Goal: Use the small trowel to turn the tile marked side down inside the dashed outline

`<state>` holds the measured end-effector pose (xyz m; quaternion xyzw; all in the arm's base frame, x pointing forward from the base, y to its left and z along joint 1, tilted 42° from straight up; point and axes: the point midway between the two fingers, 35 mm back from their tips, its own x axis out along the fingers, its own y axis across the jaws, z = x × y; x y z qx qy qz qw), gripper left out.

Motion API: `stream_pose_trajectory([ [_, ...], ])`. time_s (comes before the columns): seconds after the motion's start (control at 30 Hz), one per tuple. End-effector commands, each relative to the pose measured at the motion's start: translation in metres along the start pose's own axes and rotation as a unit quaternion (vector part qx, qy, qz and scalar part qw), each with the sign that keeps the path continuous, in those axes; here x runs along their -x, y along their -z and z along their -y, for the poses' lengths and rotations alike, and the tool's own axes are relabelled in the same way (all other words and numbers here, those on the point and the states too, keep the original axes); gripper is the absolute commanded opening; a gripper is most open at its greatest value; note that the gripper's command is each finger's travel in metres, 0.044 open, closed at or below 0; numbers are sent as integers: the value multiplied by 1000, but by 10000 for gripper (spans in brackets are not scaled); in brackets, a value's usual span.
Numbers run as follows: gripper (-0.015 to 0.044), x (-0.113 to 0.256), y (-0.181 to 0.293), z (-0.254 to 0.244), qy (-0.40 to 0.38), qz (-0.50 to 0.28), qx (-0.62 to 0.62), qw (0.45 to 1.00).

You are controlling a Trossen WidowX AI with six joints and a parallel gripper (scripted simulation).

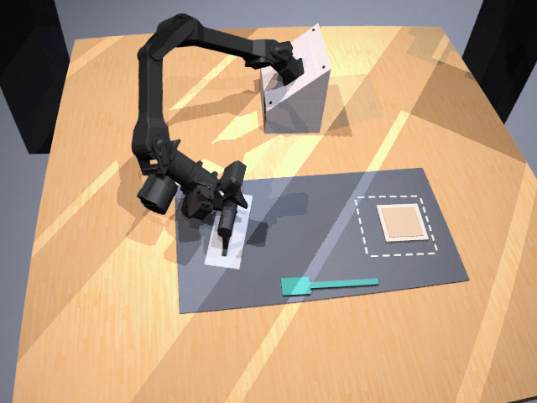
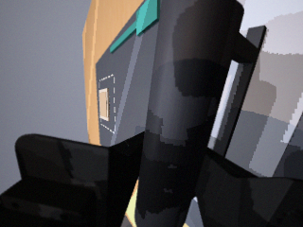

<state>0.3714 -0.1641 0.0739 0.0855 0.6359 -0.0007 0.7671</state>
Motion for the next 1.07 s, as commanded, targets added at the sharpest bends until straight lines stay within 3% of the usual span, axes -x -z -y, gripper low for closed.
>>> stream_pose_trajectory([
  [0.0,263,-1,-1,0,-2,2,1,1000],
  [0.07,300,-1,-1,0,-2,2,1,1000],
  [0.4,300,3,-1,0,-2,2,1,1000],
  [0.73,300,57,-1,1,0,2,0,1000],
  [0.9,300,61,0,-1,0,2,0,1000],
  [1.03,300,82,22,-38,0,2,-1,1000],
])
